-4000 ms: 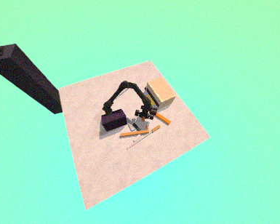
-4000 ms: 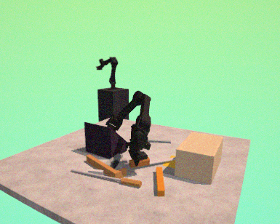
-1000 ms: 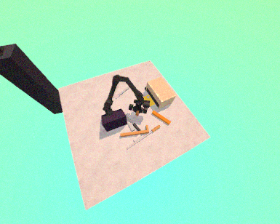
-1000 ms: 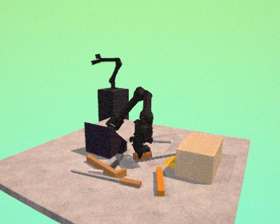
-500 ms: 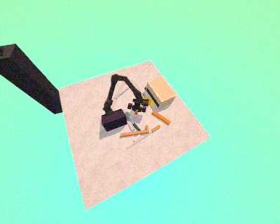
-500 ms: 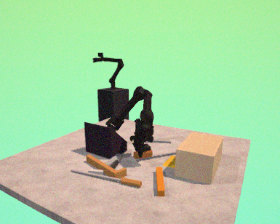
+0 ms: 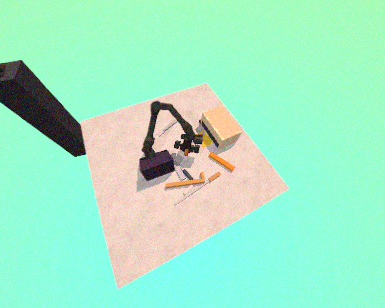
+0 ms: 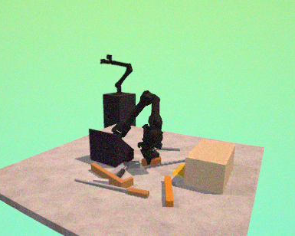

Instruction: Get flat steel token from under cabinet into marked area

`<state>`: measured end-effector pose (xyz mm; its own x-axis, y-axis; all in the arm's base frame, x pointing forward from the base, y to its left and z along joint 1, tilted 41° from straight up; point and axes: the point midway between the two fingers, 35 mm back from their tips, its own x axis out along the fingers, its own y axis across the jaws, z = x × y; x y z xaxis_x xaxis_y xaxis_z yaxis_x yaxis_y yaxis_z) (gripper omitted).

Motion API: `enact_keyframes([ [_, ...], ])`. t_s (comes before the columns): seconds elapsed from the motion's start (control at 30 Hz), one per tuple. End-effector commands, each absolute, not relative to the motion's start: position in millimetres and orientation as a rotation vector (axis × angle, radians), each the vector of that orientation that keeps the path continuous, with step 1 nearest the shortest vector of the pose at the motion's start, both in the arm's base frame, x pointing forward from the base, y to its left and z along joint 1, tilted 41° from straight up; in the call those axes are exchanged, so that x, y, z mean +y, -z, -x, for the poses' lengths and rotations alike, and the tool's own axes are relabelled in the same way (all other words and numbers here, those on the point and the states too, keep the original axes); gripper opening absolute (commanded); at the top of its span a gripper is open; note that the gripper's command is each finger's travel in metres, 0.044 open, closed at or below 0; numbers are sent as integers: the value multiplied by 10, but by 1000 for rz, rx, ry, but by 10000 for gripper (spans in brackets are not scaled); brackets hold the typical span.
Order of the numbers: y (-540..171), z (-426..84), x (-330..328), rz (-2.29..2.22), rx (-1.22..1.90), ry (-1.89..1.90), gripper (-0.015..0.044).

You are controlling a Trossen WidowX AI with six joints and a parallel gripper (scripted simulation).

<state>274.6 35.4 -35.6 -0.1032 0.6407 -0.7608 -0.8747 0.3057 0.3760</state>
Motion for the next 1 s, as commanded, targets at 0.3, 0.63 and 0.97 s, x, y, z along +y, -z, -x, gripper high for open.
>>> enact_keyframes([
  [0.3,229,-2718,443,279,1041,-1294,0],
  [0.63,164,-2672,514,278,1041,-1295,0],
  [0.97,99,-2627,585,277,1041,-1295,0],
])
